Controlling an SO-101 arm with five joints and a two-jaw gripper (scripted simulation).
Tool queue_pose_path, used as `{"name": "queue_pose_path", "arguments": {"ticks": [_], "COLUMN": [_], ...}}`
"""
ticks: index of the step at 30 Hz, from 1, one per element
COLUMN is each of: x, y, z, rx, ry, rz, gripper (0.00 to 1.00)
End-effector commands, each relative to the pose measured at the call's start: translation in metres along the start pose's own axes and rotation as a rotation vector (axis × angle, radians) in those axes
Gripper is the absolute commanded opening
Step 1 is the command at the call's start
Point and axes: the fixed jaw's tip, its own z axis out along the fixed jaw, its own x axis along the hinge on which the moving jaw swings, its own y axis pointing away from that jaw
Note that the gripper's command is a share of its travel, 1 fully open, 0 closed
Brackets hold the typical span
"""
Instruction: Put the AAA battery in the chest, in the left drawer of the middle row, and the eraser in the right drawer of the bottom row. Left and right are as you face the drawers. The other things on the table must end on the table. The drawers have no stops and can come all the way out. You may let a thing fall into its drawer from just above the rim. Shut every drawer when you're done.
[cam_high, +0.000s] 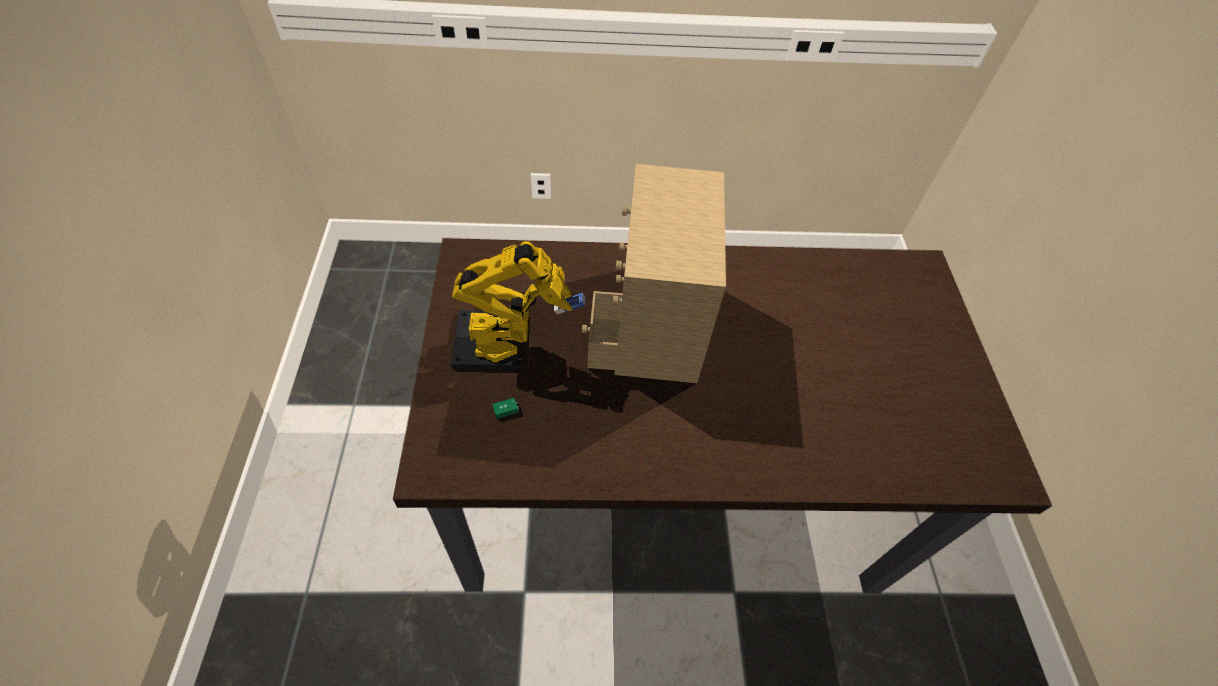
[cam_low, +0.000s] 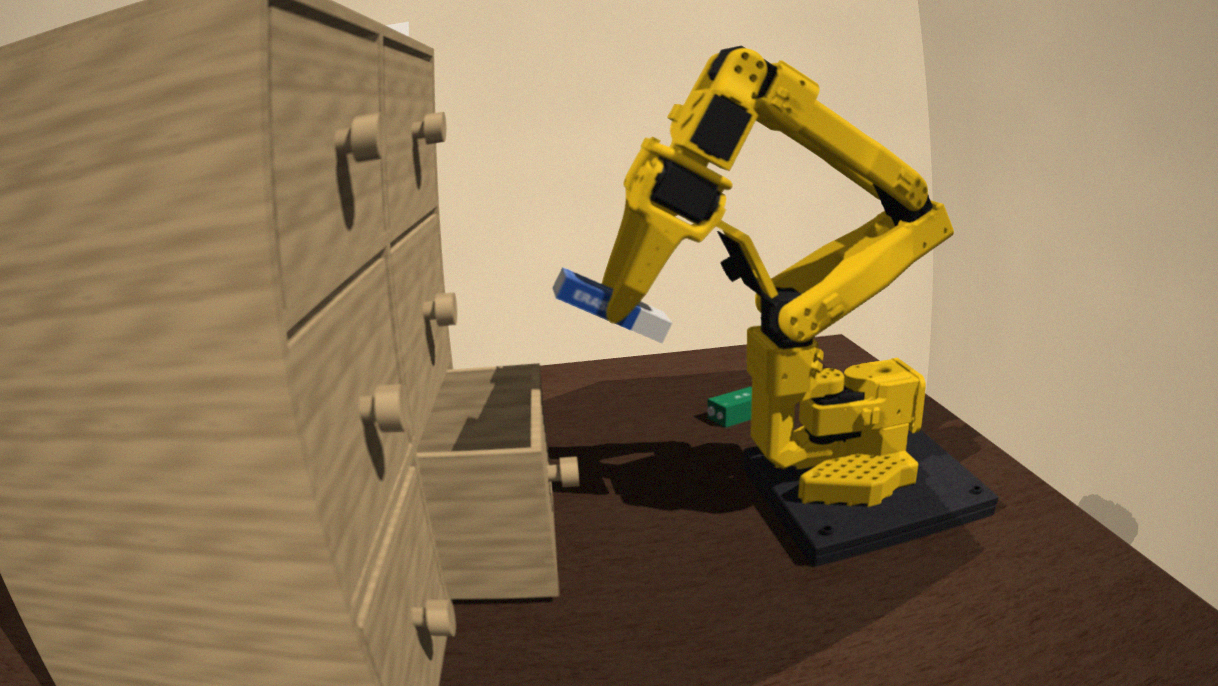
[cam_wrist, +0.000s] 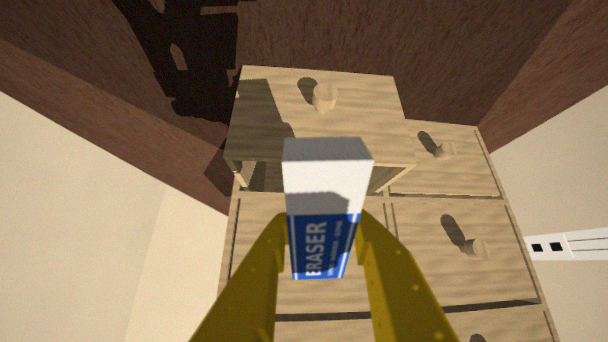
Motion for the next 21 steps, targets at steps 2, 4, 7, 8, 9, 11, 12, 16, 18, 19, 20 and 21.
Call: {"name": "queue_pose_path", "arguments": {"ticks": [2,4,7,8,9,11,12,16,18,19,20,21], "x": [-0.001,-0.0014,-0.0015,-0.0015,-0.0016,-0.0016,-0.0016,-0.0016,-0.0017,-0.0017,-0.0017,-0.0017], "y": [-0.0012,-0.0012,-0.0012,-0.0012,-0.0012,-0.0012,-0.0012,-0.0012,-0.0012,-0.0012,-0.0012,-0.0012], "z": [0.0011,0.0014,0.0016,0.0016,0.0016,0.0016,0.0016,0.0016,0.0017,0.0017,0.0017,0.0017], "rx": [0.005,0.005,0.005,0.005,0.005,0.005,0.005,0.005,0.005,0.005,0.005,0.005], "ry": [0.002,0.0,-0.001,-0.001,-0.002,-0.002,-0.002,-0.002,-0.003,-0.003,-0.003,-0.003], "rz": [0.001,0.001,0.001,0.001,0.001,0.001,0.001,0.001,0.001,0.001,0.001,0.001], "gripper": [0.0,0.0,0.0,0.0,0.0,0.0,0.0,0.0,0.0,0.0,0.0,0.0]}}
